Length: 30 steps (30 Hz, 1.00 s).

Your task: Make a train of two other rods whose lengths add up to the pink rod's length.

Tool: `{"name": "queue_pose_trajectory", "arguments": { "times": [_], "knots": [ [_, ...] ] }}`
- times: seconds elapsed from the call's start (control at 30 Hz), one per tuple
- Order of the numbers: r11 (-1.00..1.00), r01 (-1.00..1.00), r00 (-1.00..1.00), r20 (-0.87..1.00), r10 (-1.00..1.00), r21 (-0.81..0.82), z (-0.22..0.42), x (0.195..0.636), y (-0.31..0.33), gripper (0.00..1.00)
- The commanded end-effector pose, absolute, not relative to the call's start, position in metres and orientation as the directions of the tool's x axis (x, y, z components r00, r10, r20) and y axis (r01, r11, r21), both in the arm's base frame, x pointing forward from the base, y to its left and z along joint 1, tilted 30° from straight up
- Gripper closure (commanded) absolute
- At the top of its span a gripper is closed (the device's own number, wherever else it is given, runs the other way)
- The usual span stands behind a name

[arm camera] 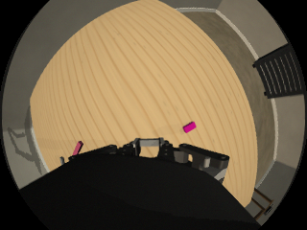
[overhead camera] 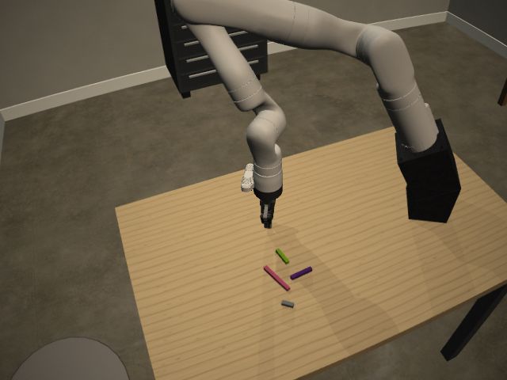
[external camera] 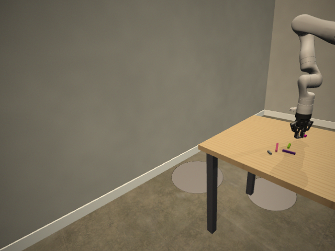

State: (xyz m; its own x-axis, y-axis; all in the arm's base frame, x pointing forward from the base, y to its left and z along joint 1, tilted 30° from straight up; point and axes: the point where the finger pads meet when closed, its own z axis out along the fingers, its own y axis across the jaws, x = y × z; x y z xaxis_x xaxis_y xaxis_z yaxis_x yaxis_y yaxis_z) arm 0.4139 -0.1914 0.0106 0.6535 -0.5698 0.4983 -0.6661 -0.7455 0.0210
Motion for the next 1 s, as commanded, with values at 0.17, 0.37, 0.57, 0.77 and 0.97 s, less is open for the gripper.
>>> {"name": "queue_pose_trajectory", "arguments": {
  "times": [0.17, 0.37, 0.57, 0.77, 0.97],
  "knots": [
    [-0.743, -0.669, 0.648, 0.502, -0.573, 0.017, 0.006, 0.4177, -0.193, 0.74],
    [-0.743, -0.669, 0.648, 0.502, -0.573, 0.017, 0.0025, 0.4191, -0.1945, 0.74],
    [-0.743, -0.669, 0.648, 0.502, -0.573, 0.017, 0.0018, 0.4194, -0.1947, 0.74],
    [-0.743, -0.669, 0.648, 0.502, -0.573, 0.017, 0.0018, 0.4194, -0.1947, 0.74],
    [-0.743, -0.669, 0.648, 0.502, -0.573, 0.017, 0.0018, 0.4194, -0.1947, 0.74]
  ]
}}
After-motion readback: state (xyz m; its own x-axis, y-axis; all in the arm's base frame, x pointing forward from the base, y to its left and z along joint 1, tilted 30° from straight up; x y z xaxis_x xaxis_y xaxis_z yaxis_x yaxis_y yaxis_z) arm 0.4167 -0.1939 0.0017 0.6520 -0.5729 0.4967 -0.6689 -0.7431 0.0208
